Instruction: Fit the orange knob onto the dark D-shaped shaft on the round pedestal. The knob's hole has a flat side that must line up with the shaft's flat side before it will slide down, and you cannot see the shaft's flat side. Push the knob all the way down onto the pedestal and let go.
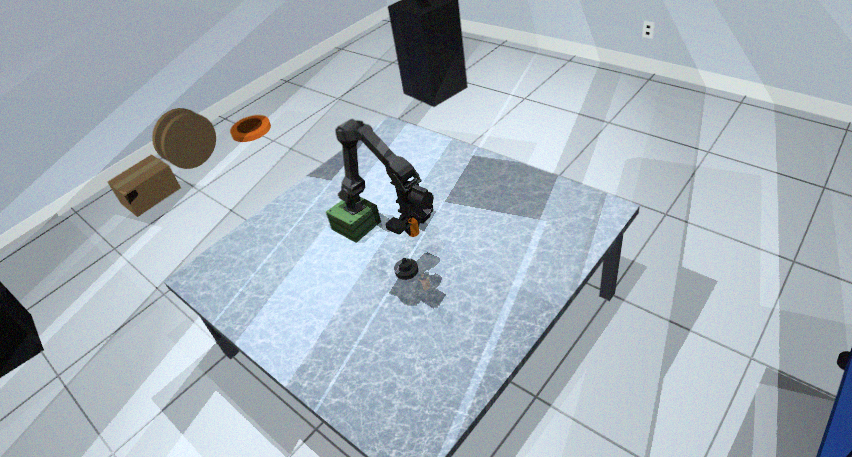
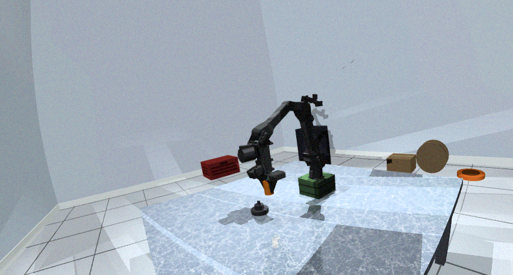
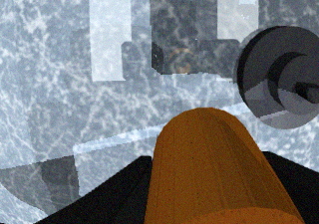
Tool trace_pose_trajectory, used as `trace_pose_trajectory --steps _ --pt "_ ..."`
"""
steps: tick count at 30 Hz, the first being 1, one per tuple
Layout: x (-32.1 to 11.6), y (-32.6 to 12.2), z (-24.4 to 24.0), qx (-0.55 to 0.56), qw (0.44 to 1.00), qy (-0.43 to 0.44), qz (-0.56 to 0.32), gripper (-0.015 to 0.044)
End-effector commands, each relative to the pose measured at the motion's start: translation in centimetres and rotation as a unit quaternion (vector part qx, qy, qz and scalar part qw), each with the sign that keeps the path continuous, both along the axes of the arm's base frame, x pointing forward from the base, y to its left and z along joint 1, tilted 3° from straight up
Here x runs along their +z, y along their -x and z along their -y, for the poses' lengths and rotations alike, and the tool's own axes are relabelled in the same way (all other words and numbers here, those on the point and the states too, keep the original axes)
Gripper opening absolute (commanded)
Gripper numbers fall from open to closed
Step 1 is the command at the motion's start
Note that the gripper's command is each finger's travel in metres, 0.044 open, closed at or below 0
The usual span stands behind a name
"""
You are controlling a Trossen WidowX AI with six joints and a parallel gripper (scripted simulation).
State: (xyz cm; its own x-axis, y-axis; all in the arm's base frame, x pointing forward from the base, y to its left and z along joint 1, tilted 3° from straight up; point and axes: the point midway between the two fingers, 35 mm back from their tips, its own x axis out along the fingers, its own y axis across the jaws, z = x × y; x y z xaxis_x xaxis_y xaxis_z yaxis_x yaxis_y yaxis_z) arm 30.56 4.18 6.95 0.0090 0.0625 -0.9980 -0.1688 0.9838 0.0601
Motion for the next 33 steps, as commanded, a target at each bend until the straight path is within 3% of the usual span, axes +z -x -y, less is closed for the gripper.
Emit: trace_pose_trajectory --steps 1,23,33 --pt "-0.5 -0.7 1.3 0.002 1.000 0.002 0.001 0.0000" --pt "-3.1 -2.5 7.5 0.004 1.000 0.004 0.000 0.0000" --pt "-4.8 -2.6 7.7 0.004 1.000 0.004 0.000 0.0000"
